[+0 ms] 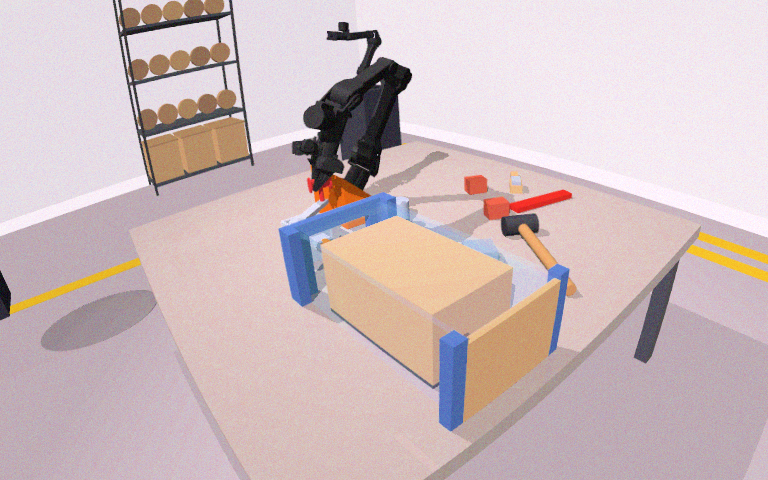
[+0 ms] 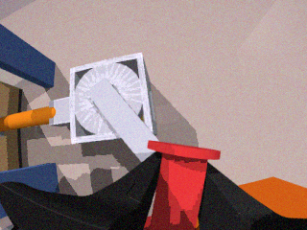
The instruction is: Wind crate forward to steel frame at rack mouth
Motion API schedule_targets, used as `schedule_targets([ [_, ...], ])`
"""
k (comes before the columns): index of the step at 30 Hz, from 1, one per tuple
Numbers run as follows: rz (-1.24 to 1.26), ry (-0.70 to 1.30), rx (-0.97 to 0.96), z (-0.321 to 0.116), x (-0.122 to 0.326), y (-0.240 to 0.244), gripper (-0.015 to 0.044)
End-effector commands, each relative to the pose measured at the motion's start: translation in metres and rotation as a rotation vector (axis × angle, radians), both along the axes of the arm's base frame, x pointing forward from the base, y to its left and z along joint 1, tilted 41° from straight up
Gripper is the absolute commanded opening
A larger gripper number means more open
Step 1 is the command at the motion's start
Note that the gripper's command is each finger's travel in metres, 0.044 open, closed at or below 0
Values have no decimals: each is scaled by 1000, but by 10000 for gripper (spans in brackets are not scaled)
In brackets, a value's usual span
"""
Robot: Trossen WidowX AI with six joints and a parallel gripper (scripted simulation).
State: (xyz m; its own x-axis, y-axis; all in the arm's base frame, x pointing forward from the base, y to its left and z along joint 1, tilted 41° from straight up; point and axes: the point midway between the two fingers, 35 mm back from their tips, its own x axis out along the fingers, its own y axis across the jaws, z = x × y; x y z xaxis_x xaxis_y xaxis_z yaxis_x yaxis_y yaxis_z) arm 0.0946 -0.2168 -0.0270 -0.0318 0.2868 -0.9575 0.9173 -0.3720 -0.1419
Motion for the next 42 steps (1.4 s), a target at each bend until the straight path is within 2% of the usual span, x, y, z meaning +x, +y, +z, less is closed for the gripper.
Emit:
schedule_targets([
  [1, 1, 35, -6, -8, -12, -4, 0],
  [42, 1, 37, -11, -38, -42, -37, 0],
])
